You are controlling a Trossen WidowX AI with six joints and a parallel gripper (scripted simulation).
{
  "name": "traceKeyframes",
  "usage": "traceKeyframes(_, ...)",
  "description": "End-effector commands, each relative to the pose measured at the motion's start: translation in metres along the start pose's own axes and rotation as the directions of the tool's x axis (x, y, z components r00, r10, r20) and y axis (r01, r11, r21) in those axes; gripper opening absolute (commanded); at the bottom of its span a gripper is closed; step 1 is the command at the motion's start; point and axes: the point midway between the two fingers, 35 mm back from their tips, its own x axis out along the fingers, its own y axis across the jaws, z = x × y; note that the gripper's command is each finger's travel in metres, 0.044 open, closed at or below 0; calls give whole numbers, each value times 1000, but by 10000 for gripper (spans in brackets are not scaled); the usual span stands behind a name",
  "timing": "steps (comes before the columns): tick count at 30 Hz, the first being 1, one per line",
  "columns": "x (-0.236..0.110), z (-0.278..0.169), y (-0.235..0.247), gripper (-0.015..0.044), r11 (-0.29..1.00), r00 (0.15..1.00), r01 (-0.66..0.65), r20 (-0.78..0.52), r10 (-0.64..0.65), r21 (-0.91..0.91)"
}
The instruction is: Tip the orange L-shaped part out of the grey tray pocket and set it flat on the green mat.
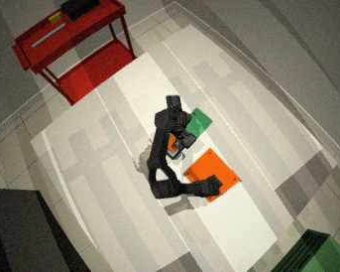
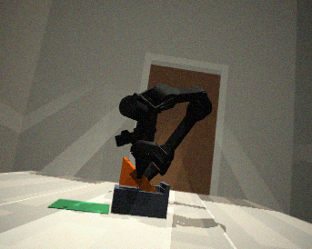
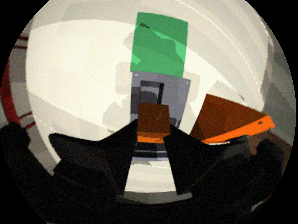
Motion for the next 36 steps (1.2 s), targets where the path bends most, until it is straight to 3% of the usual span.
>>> traceKeyframes(1,-7,-1,1,0,1000,1000,-3,-4,3,-3)
traceKeyframes(36,-57,-1,0,0,1000,1000,-2,-4,2,-1)
